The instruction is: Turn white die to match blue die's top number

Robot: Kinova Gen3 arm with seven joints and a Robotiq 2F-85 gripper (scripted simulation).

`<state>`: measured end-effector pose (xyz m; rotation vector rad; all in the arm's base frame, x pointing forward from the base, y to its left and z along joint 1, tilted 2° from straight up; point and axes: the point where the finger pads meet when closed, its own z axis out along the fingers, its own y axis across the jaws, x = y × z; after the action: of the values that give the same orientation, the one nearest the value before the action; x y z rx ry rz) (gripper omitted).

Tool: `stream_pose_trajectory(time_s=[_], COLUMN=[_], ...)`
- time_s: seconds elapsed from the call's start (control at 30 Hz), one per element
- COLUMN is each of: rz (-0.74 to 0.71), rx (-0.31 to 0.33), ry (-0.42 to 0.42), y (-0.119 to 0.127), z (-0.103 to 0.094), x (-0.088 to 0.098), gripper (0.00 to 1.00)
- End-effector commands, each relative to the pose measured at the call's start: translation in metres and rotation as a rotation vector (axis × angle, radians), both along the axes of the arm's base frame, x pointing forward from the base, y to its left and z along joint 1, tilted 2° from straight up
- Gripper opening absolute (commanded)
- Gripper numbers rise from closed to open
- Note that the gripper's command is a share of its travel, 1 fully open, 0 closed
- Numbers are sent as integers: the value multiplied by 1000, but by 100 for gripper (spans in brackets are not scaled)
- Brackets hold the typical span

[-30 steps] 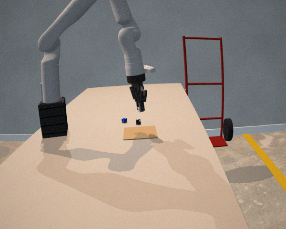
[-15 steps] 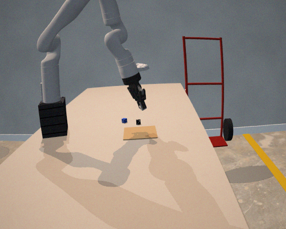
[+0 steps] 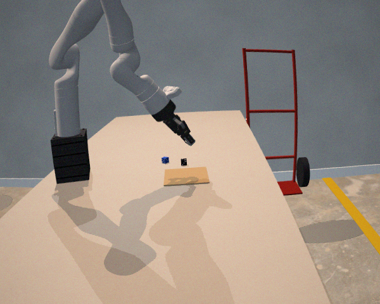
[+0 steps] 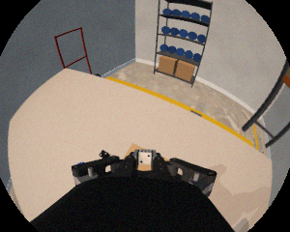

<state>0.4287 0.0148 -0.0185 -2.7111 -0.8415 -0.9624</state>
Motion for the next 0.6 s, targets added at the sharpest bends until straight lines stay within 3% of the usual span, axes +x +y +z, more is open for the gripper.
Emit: stream_pose_trajectory(time_s=[0.0, 0.37, 0.57], rz=[-46, -38, -38], rx=[59, 187, 220], ry=[-13, -214, -267], y=[-10, -10, -11], z=[-11, -14, -13], x=[-13, -15, -15], gripper=[15, 15, 15])
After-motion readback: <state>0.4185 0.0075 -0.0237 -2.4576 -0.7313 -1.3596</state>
